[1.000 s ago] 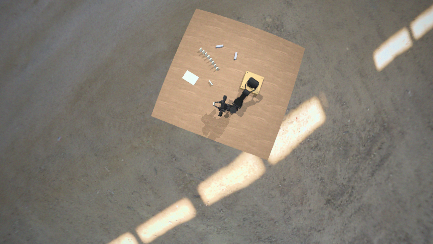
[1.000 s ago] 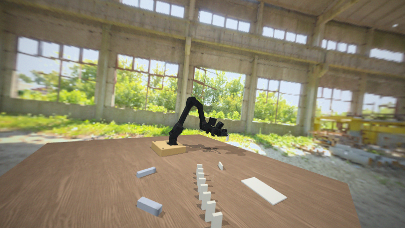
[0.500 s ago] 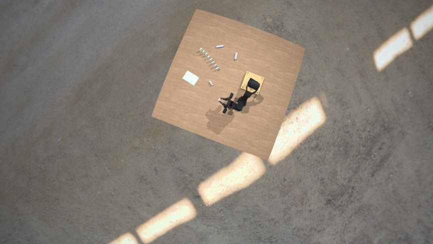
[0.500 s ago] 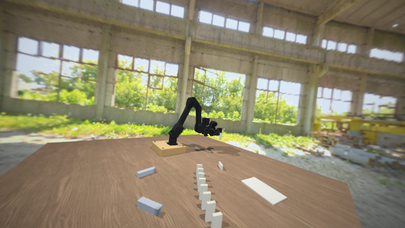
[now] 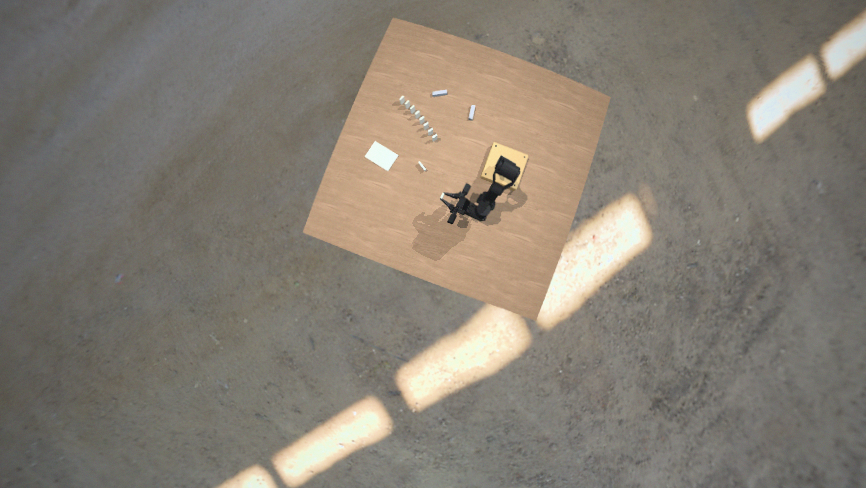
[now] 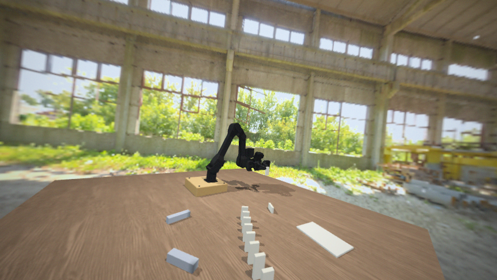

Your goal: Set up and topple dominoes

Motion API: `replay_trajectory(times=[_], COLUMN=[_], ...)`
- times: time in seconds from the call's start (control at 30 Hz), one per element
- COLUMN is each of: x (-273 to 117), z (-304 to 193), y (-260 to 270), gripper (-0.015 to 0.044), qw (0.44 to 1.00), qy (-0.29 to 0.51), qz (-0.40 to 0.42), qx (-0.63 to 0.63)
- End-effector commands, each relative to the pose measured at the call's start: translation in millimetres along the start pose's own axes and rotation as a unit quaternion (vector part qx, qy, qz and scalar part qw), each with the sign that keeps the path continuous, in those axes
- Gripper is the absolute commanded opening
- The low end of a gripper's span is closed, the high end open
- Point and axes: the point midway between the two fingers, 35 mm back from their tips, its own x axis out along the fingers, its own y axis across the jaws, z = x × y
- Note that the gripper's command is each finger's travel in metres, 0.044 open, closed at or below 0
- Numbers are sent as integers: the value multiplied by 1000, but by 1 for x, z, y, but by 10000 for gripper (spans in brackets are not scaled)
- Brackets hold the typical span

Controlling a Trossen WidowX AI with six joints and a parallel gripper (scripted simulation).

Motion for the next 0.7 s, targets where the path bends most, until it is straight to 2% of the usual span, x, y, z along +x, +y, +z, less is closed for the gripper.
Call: replay_trajectory(times=[0.0,0.17,0.67], x=[0,0,3], z=[0,-2,-56], y=[-1,0,2], gripper=[107,107,107], qw=[1000,1000,1000], qy=[0,0,6], qz=[-2,-2,-2], qx=[-1,-1,-1])
